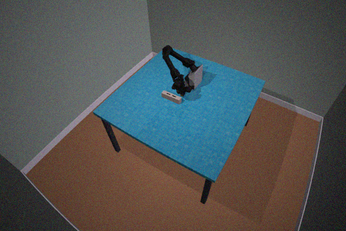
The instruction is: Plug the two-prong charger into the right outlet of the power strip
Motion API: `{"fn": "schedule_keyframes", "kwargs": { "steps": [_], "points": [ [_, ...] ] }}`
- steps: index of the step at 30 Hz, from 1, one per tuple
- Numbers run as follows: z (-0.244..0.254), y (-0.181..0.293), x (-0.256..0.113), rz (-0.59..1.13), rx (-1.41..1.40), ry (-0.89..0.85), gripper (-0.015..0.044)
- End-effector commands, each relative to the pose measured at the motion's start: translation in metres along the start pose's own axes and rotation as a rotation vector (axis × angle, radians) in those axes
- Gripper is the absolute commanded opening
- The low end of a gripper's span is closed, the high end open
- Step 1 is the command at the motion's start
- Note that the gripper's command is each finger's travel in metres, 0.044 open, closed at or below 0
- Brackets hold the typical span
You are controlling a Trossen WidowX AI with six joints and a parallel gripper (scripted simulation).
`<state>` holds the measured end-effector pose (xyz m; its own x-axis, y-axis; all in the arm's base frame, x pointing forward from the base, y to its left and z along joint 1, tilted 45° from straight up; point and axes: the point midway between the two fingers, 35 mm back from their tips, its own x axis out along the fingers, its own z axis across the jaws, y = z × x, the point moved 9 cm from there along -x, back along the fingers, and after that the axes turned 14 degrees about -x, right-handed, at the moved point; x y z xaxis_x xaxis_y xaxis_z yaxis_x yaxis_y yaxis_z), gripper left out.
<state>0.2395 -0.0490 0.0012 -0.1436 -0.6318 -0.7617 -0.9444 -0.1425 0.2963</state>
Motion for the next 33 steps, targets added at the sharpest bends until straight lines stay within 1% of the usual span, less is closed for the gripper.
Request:
{"fn": "schedule_keyframes", "kwargs": {
  "steps": [1,33],
  "points": [
    [-0.007,0.006,0.002,0.001,0.007,0.006,0.0000],
    [-0.059,0.050,0.014,0.013,0.095,0.039,0.0000]
  ]
}}
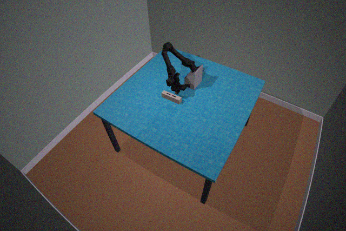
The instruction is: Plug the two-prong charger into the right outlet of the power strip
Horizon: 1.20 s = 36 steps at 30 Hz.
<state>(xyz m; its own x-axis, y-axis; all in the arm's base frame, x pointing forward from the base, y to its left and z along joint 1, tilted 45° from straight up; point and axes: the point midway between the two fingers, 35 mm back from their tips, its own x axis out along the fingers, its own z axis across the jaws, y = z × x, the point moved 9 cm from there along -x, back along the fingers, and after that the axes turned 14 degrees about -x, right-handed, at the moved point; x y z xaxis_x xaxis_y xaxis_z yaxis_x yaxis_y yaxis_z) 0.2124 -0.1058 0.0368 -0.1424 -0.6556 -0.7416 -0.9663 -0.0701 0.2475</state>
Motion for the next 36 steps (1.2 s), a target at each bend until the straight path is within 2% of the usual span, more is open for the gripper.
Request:
{"fn": "schedule_keyframes", "kwargs": {
  "steps": [1,14,36],
  "points": [
    [-0.005,0.007,0.002,0.007,0.007,0.010,0.0000],
    [-0.023,0.027,0.007,0.025,0.042,0.034,0.0000],
    [-0.034,0.008,0.006,0.028,0.049,0.039,0.0000]
  ]
}}
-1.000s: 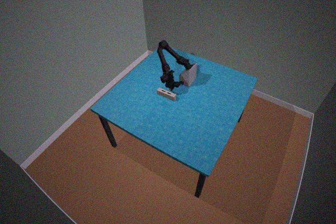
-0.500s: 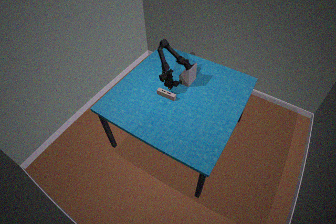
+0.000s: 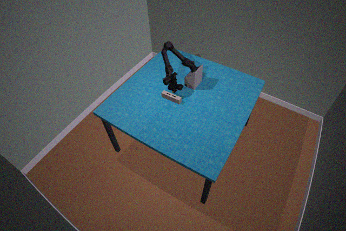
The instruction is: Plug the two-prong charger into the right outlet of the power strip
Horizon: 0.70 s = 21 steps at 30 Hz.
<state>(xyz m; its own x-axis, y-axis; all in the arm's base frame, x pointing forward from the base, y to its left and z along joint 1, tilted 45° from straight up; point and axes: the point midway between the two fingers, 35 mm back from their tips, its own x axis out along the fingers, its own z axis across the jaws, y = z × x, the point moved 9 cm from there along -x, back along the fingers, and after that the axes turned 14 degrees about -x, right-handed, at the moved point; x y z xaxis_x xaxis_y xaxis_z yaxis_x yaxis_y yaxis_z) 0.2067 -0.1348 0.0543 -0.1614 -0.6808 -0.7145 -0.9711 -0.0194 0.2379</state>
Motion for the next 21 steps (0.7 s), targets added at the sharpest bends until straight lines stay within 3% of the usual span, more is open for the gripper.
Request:
{"fn": "schedule_keyframes", "kwargs": {
  "steps": [1,21],
  "points": [
    [-0.003,-0.005,-0.001,0.002,0.005,0.007,0.0000],
    [-0.012,-0.025,-0.002,0.004,0.011,0.011,0.0000]
  ]
}}
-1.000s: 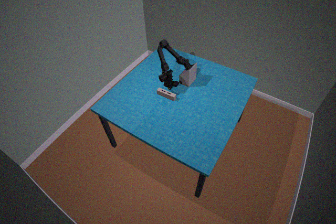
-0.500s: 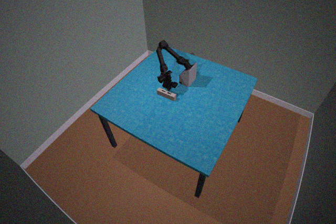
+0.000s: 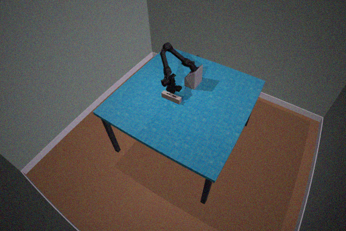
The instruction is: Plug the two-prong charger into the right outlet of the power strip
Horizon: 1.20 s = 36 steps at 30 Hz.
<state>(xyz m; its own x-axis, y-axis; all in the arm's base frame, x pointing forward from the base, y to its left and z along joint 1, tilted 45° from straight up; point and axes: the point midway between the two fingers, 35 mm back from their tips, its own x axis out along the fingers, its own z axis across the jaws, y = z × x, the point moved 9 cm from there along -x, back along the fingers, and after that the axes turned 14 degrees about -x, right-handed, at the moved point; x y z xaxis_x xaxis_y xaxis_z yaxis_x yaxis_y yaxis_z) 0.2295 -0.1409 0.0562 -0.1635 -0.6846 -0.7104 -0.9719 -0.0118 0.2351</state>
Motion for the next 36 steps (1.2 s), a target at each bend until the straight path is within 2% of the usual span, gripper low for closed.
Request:
{"fn": "schedule_keyframes", "kwargs": {
  "steps": [1,36],
  "points": [
    [-0.0019,-0.0037,-0.0007,0.001,0.004,0.006,0.0000],
    [-0.0043,-0.0085,-0.0014,0.001,0.004,0.006,0.0000]
  ]
}}
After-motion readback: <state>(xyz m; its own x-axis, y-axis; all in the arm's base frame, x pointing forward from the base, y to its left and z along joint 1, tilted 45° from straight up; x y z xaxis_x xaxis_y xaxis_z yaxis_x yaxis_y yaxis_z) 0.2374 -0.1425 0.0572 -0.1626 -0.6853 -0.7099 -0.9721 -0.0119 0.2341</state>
